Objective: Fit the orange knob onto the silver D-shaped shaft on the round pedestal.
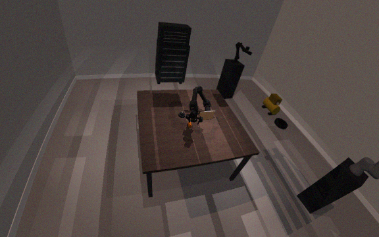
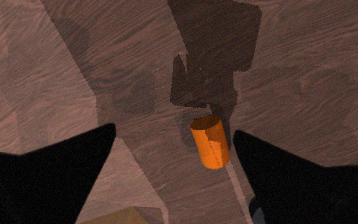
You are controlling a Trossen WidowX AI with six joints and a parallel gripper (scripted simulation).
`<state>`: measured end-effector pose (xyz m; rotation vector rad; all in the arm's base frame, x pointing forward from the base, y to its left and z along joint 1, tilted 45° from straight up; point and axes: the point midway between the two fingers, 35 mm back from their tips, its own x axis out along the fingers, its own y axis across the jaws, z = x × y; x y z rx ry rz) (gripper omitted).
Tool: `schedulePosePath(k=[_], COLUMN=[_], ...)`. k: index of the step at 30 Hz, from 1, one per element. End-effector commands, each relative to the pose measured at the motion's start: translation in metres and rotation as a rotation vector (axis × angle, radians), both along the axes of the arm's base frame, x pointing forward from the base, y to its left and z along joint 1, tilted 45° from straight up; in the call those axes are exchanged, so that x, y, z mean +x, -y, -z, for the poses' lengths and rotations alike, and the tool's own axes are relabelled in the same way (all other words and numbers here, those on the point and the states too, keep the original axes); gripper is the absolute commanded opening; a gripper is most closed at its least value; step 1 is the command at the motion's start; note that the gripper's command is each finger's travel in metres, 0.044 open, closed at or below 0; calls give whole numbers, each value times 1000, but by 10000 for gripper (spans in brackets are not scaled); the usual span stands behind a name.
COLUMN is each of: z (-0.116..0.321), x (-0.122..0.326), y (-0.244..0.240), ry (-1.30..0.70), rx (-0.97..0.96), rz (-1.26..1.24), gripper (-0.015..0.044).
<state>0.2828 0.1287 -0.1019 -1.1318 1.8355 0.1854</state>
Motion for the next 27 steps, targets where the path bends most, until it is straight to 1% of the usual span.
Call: schedulePosePath(k=[1,15,20,27], z=[-20,-20,-3,0], x=[2,4,2,2], y=[55,55,71,74], ry=[-241,-241,-241,-241], rx=[-43,-43,-44,-44], rz=[-345,-345,-345,-345], gripper=[440,440,440,440])
